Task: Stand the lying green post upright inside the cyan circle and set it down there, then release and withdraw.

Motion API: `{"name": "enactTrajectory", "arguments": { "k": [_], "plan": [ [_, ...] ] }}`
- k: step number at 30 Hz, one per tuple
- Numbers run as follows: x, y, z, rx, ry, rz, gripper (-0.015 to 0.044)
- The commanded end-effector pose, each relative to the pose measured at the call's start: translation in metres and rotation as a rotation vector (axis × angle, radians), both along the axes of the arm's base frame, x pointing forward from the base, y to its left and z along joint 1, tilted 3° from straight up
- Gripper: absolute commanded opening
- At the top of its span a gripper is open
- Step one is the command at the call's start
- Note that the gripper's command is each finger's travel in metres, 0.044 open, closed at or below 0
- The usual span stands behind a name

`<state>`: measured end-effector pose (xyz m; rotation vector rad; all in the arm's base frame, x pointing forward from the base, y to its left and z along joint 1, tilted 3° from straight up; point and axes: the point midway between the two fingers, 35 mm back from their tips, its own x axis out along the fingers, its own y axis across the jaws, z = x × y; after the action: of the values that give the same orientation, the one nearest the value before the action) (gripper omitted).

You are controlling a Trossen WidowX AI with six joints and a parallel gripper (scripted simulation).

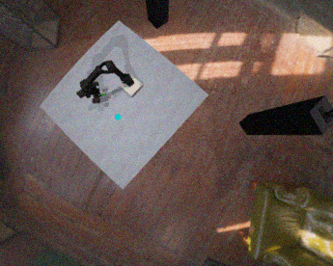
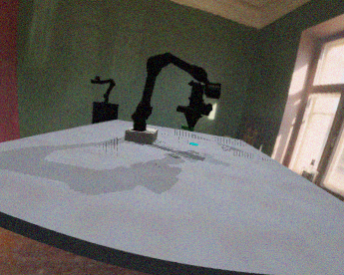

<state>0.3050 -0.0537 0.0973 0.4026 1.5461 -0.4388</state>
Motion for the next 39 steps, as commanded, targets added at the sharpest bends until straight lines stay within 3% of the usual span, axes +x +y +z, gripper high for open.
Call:
{"name": "enactTrajectory", "arguments": {
  "k": [1, 39],
  "plan": [
    [0.006, 0.010, 0.003, 0.002, -0.005, 0.097, 0.0023],
    [0.029, 0.124, 0.011, 0.027, 0.004, 1.023, 0.0023]
  ]
}}
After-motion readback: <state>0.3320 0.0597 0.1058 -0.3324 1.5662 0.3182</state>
